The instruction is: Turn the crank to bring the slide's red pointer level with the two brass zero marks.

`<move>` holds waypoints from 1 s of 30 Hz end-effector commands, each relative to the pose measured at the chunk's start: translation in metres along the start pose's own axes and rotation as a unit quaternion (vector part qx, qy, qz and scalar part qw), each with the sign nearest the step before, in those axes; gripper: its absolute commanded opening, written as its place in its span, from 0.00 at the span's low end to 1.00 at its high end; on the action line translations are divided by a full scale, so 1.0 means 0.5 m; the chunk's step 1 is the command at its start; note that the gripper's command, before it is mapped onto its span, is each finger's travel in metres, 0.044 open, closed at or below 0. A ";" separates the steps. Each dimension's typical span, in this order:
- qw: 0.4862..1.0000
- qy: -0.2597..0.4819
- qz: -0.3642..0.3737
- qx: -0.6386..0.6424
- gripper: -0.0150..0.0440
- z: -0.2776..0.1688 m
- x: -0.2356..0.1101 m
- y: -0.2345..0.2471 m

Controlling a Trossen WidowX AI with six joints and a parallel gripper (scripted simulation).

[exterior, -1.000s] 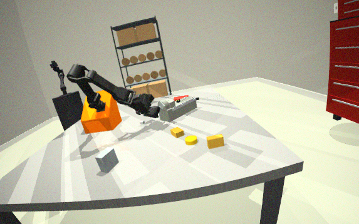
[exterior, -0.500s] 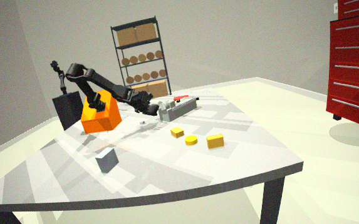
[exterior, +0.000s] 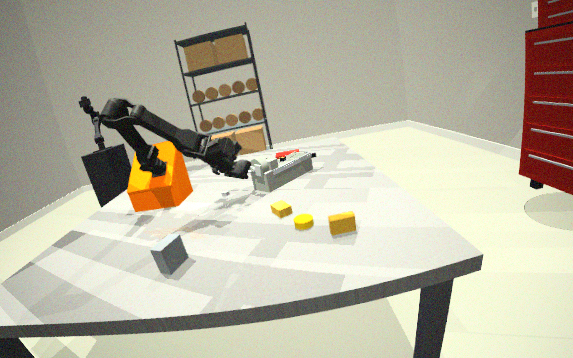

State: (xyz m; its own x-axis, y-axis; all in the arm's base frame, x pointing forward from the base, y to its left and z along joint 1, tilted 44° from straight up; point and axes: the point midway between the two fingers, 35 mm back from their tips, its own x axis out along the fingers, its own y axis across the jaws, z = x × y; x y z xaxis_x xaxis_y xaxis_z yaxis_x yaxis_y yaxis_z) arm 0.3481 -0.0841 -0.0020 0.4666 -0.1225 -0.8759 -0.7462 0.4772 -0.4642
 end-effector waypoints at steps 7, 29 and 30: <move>1.000 -0.005 0.000 -0.001 0.25 0.019 -0.020 -0.008; 1.000 -0.005 -0.001 -0.001 0.25 0.030 -0.033 -0.024; 1.000 -0.005 -0.001 -0.001 0.25 0.030 -0.033 -0.025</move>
State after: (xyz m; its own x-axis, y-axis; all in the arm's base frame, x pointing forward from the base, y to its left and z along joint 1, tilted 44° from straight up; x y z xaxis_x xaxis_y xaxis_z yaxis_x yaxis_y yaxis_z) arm 0.3531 -0.0777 0.0120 0.4561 -0.1199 -0.8818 -0.7528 0.4766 -0.4541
